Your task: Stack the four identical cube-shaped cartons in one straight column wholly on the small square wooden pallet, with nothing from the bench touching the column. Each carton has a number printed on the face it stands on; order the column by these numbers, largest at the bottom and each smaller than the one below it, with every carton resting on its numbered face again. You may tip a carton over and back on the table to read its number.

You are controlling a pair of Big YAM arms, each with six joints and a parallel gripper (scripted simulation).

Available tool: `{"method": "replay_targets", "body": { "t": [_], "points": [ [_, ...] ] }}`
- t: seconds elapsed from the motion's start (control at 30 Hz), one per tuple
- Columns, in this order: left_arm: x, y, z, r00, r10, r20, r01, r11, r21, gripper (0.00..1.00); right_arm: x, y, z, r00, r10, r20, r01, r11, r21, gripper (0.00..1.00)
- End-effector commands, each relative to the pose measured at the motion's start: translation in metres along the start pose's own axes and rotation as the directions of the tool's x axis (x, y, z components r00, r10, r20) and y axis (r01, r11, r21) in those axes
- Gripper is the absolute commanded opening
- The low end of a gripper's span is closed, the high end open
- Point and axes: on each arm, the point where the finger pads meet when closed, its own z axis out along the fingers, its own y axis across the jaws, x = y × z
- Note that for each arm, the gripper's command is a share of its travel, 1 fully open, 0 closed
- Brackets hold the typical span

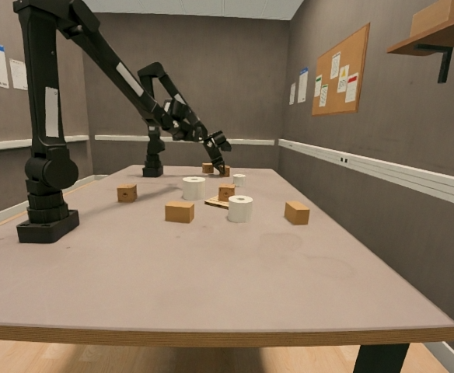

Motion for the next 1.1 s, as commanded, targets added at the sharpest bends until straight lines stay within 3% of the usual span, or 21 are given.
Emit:
{"method": "replay_targets", "body": {
  "t": [0.0, 0.4, 0.43, 0.5, 0.73, 0.87, 1.07],
  "points": [
    [-0.027, -0.001, 0.007, 0.999, 0.010, 0.047, -0.010, 1.000, 0.002, 0.79, -0.024, -0.001, 0.002, 0.999, -0.002, 0.042, 0.002, 1.000, 0.001, 1.00],
    [-0.029, -0.001, 0.008, 0.999, 0.010, 0.053, -0.010, 1.000, 0.002, 0.79, -0.024, -0.001, 0.002, 0.999, -0.002, 0.042, 0.002, 1.000, 0.001, 1.00],
    [-0.029, -0.001, 0.008, 0.999, 0.010, 0.053, -0.010, 1.000, 0.002, 0.70, -0.024, -0.001, 0.002, 0.999, -0.002, 0.042, 0.002, 1.000, 0.001, 1.00],
    [-0.014, 0.000, 0.007, 1.000, 0.002, 0.025, -0.002, 1.000, 0.001, 0.70, -0.024, -0.001, 0.002, 0.999, -0.002, 0.042, 0.002, 1.000, 0.001, 1.00],
    [-0.020, -0.001, 0.001, 0.999, 0.011, 0.054, -0.011, 1.000, 0.002, 0.58, -0.024, -0.001, 0.002, 0.999, -0.002, 0.042, 0.002, 1.000, 0.001, 1.00],
    [-0.019, 0.000, 0.001, 0.999, 0.011, 0.054, -0.011, 1.000, 0.002, 0.58, -0.024, -0.001, 0.002, 0.999, -0.002, 0.042, 0.002, 1.000, 0.001, 1.00],
    [-0.017, 0.000, 0.000, 0.999, 0.011, 0.054, -0.011, 1.000, 0.002, 0.49, -0.024, -0.001, 0.002, 0.999, -0.002, 0.042, 0.002, 1.000, 0.001, 1.00]
  ]
}}
